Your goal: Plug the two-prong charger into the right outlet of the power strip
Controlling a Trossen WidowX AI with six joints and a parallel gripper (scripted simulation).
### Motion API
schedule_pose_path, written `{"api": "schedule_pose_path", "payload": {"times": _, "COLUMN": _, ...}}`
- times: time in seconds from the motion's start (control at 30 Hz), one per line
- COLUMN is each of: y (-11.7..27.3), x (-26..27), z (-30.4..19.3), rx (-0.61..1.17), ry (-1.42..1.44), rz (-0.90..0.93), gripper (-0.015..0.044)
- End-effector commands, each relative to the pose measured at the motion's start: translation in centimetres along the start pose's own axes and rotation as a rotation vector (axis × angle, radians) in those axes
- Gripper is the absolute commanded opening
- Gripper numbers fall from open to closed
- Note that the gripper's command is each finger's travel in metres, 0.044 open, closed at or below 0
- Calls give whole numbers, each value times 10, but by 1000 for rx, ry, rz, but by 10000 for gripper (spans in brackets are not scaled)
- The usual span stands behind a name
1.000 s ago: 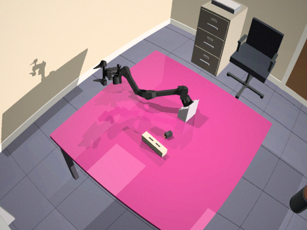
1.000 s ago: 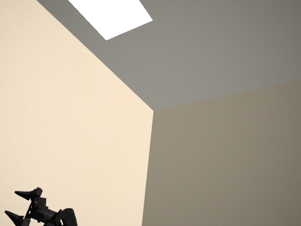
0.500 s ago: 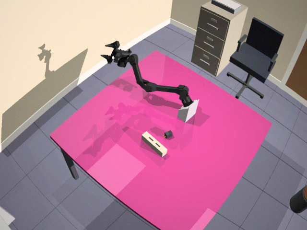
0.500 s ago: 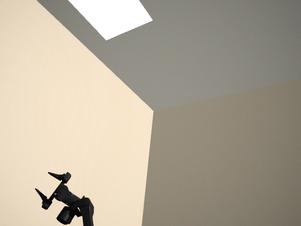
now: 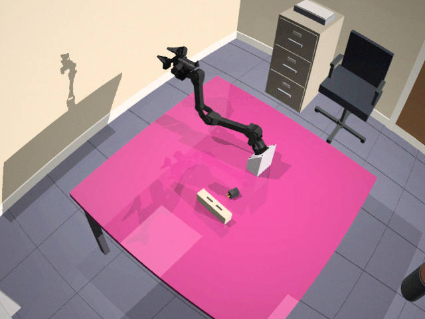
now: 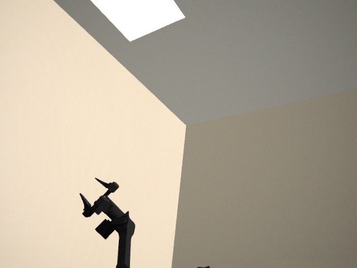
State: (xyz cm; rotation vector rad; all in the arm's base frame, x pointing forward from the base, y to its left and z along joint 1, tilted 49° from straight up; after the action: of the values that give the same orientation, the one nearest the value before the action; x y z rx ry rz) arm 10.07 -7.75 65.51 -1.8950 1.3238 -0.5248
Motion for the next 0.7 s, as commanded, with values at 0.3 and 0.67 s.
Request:
{"api": "schedule_pose_path", "payload": {"times": 0.3, "y": 12, "x": -123, "z": 3, "rx": 15, "ry": 406, "rz": -201, "gripper": 440}}
{"api": "schedule_pose_path", "payload": {"times": 0.67, "y": 25, "x": -217, "z": 48, "rx": -22, "ry": 763, "rz": -386, "gripper": 440}}
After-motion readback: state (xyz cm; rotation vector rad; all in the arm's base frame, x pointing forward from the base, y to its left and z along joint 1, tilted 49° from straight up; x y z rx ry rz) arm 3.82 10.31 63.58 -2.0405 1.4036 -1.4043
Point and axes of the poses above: the point midway between the two fingers, 35 mm back from their tips, its own y axis back along the fingers, its own x axis across the jaws, z = x × y, the point moved 6 cm from there along y, back along the fingers, and after that the axes turned 6 degrees about -y, right-handed, at the moved point
